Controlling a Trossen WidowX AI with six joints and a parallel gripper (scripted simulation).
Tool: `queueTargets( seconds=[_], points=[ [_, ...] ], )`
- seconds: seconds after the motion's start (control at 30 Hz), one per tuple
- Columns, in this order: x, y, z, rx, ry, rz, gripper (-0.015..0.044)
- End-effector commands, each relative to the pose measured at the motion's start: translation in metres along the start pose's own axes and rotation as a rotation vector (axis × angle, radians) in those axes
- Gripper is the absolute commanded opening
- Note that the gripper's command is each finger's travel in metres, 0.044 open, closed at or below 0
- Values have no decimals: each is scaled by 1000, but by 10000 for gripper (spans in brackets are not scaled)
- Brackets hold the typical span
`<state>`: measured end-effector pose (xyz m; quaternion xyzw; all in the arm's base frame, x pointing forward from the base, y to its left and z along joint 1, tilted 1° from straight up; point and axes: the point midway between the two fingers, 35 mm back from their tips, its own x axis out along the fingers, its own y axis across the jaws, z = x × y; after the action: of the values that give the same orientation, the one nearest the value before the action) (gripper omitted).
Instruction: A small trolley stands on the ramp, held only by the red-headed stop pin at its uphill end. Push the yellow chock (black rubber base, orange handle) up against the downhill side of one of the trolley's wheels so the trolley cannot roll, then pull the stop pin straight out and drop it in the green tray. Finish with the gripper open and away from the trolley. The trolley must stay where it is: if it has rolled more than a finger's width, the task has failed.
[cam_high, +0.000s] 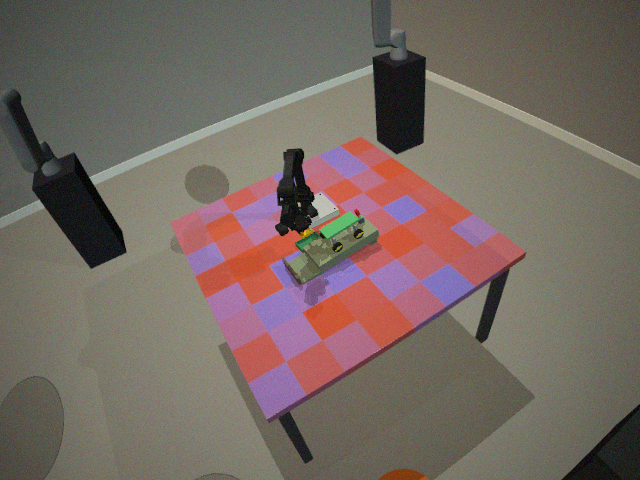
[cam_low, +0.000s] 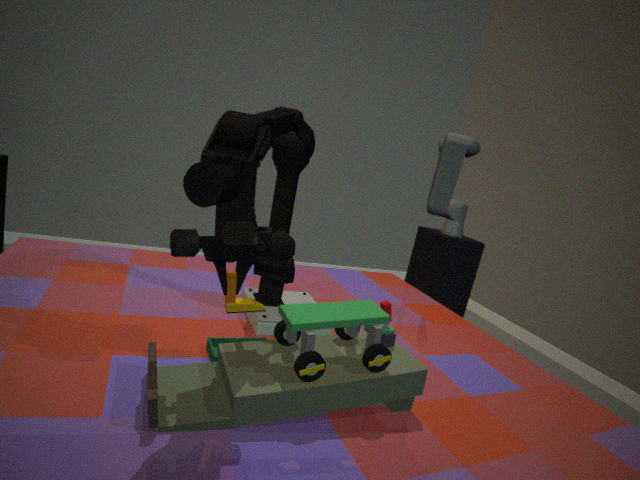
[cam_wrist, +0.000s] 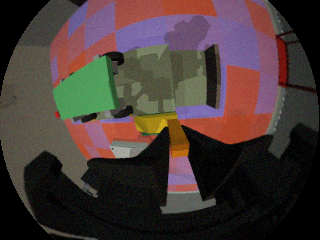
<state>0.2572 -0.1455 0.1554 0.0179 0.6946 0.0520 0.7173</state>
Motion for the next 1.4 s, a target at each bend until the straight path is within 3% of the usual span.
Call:
queueTargets(
  seconds=[0.0, 1.03, 1.37],
  points=[
    [-1, -1, 11, 4, -11, -1, 0],
    [62, -2, 12, 4, -11, 0, 0],
    [61, 4, 13, 4, -11, 0, 0]
  ],
)
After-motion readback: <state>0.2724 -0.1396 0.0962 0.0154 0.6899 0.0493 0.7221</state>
